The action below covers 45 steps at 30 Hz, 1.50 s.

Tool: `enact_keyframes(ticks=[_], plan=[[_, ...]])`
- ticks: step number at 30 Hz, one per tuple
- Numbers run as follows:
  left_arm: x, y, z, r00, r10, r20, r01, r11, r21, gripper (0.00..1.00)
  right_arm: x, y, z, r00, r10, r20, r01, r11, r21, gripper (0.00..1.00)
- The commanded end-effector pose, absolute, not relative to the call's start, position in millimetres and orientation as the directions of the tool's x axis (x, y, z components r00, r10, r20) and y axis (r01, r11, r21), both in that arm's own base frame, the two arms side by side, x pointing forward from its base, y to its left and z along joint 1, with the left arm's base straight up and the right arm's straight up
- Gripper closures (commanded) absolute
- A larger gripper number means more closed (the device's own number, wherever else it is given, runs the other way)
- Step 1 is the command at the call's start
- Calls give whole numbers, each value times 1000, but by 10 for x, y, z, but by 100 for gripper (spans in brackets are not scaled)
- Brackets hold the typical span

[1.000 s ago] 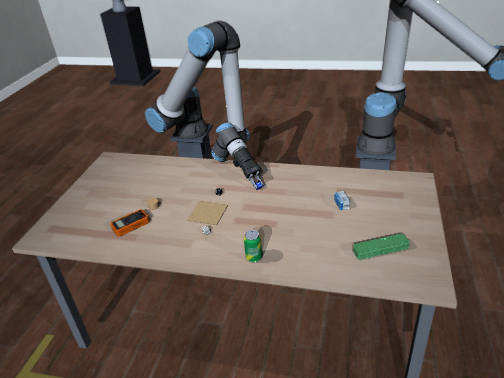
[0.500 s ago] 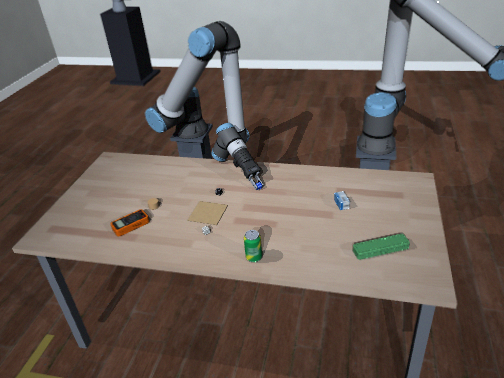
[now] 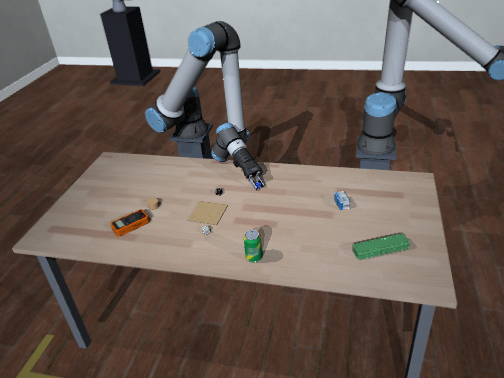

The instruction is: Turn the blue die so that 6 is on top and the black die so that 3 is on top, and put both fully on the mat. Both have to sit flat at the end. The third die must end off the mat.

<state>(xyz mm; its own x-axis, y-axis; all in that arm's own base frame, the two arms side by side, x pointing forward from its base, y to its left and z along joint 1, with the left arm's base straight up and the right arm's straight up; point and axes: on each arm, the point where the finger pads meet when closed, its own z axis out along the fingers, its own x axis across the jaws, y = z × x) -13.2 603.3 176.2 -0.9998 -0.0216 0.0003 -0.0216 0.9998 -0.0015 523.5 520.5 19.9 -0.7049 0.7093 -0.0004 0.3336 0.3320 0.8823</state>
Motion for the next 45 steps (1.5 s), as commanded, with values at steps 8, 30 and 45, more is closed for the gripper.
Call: enact_keyframes(ticks=[8,30,45], plan=[[-131,6039,1770,-1000,-22,0,-22,1000,0,0,5236,5207,206,-705,709,0,333,331,883,21],[-131,6039,1770,-1000,-22,0,-22,1000,0,0,5236,5207,206,-705,709,0,333,331,883,21],[-131,6039,1770,-1000,-22,0,-22,1000,0,0,5236,5207,206,-705,709,0,333,331,883,21]])
